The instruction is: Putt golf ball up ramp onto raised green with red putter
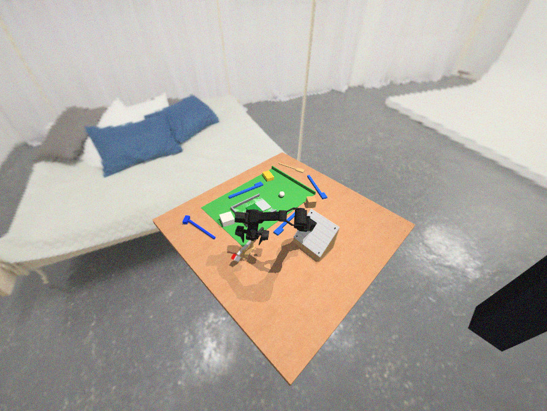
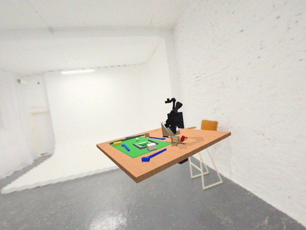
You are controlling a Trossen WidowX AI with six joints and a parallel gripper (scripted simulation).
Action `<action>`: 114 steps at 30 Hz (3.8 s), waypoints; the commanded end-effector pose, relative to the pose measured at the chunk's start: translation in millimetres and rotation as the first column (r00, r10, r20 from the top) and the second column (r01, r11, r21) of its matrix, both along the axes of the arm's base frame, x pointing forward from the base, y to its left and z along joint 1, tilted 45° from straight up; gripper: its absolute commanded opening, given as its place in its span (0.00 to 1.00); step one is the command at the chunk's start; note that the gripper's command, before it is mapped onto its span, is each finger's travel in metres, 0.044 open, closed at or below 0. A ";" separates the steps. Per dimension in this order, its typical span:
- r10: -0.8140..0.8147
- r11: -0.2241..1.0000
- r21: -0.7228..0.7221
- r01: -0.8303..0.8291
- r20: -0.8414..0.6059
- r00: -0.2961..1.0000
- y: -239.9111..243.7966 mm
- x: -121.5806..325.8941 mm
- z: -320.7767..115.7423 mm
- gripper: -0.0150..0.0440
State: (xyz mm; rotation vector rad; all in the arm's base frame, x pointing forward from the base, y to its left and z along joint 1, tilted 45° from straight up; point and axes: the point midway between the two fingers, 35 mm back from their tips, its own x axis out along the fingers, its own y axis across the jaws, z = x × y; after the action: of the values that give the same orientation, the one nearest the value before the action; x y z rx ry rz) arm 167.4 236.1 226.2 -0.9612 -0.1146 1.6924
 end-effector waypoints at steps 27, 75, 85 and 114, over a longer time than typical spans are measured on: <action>-0.227 0.971 -0.030 0.236 -0.402 0.887 -60.7 57.8 -103.9 1.00; -0.221 0.972 -0.019 0.232 -0.396 0.891 -32.7 59.3 -127.0 0.29; -0.226 0.972 -0.033 0.231 -0.392 0.892 -49.4 63.3 -115.6 0.25; -0.381 0.922 -0.143 0.359 -0.500 0.778 -132.5 83.1 -90.1 0.25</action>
State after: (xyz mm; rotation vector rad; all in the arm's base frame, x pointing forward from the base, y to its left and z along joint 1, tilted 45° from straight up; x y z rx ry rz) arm 238.7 117.0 144.8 -0.5140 0.3782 1.5736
